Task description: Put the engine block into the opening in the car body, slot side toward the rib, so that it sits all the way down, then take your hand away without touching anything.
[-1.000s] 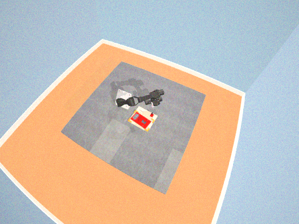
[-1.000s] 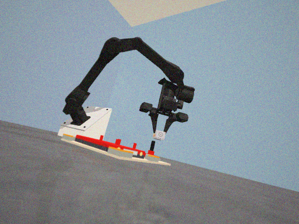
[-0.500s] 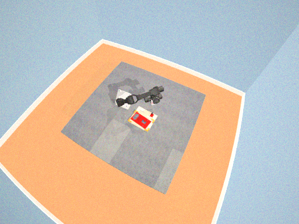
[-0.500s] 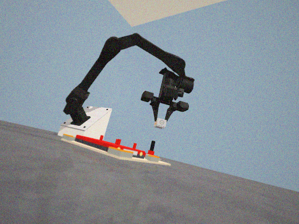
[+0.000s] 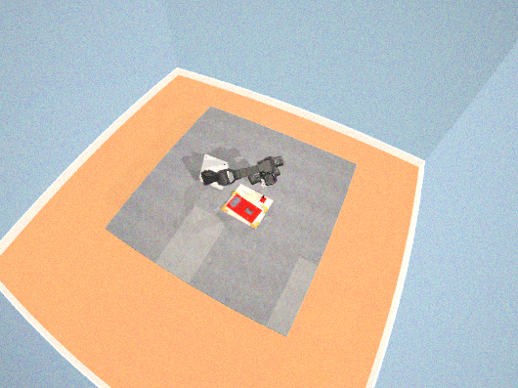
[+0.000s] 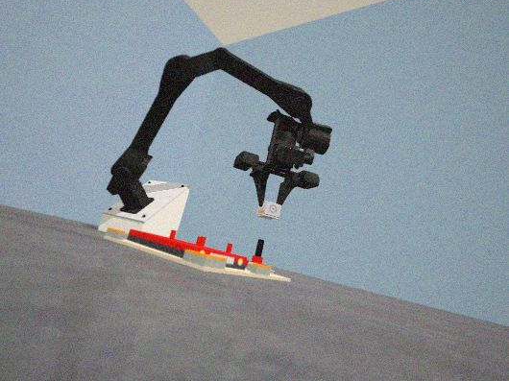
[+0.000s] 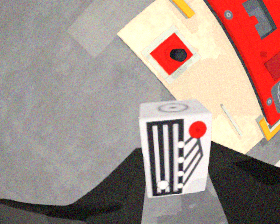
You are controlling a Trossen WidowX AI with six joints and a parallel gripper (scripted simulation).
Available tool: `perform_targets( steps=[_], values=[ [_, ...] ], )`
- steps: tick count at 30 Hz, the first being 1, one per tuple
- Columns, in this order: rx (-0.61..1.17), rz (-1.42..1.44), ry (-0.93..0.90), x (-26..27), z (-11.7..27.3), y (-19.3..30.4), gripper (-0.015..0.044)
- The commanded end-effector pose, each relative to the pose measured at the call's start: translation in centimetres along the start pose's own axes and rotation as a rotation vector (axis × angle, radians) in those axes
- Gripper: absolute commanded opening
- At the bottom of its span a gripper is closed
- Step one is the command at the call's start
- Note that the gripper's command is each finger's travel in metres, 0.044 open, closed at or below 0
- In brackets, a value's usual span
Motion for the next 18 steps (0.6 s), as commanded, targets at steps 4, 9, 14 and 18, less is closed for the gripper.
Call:
perform_targets(
  steps=[4,9,14,18],
  values=[
    [-0.002,0.074,-0.006,-1.1,-0.7,-2.1,0.0],
    [-0.001,0.124,-0.008,-1.9,-1.3,-3.4,0.0],
    [-0.001,0.174,-0.009,-2.7,-1.8,-4.7,0.0],
    [-0.002,0.213,-0.01,-3.4,-2.3,-5.7,0.0]
  ],
)
Point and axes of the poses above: the point midway between the two fingers, 35 mm back from their tips, its own z axis back along the fingers, its own x axis across the jaws, y = z × x, the point moved 4 cm from there along z, back along the fingers, and after that the axes turned 12 degrees about -z, right-handed, at the moved point
